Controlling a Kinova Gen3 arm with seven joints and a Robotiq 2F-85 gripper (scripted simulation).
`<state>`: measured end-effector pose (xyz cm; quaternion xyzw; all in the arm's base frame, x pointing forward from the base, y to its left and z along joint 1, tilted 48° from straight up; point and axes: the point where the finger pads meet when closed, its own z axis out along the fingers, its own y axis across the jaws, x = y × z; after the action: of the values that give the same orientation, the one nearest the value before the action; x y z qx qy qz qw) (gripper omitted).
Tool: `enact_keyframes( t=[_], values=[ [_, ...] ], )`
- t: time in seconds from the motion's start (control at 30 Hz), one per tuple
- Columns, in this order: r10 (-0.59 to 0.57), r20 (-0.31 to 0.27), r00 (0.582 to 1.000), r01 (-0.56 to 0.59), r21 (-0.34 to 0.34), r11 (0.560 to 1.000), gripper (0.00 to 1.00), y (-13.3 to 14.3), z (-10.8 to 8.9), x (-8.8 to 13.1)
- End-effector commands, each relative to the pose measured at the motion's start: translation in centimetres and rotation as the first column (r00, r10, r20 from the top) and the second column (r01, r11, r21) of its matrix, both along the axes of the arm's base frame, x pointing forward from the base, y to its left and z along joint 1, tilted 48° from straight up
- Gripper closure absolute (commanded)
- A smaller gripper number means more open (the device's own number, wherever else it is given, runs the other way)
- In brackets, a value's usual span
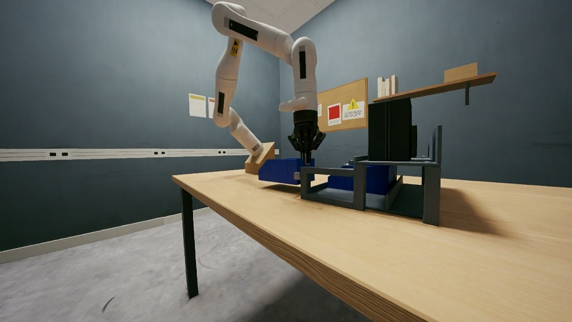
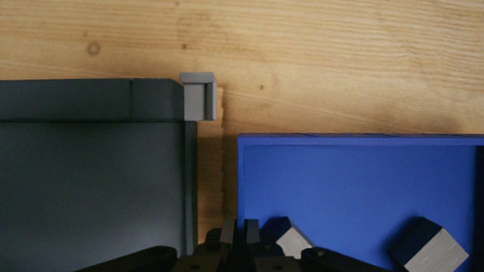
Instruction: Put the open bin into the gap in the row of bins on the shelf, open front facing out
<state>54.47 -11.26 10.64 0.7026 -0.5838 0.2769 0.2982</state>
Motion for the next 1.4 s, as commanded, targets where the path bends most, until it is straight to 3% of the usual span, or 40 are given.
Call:
enact_keyframes(
  t=[0.0,1.37],
  values=[
    [0.004,0.003,1.000,-0.004,0.002,1.000,0.90,0.69,0.43,0.14],
    [0.004,0.003,1.000,-0.004,0.002,1.000,0.90,0.41,0.18,0.15]
  ],
)
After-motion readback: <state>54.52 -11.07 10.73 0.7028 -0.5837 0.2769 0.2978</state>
